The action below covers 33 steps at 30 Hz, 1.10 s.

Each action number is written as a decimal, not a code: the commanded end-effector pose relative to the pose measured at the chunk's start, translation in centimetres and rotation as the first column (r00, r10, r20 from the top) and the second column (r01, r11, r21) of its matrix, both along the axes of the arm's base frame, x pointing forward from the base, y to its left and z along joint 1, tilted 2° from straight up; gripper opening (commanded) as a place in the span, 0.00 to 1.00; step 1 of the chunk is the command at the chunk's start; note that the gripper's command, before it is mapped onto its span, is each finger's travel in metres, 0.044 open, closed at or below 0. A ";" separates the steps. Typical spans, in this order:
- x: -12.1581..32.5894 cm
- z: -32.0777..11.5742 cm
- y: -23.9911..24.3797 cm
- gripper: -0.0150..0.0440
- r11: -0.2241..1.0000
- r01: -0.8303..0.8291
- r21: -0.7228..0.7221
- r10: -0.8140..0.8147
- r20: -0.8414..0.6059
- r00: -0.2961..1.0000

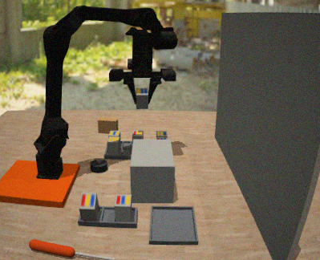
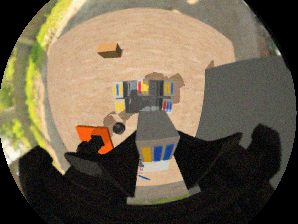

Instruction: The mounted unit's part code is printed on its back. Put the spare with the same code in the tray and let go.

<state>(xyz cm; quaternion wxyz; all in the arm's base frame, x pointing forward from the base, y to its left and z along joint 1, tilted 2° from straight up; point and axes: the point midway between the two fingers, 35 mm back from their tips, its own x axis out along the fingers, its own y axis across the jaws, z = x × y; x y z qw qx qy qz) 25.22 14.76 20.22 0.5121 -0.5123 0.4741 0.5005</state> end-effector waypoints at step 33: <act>8.0 0.8 -17.5 0.25 0.997 0.070 -0.026 -0.070 0.020 0.997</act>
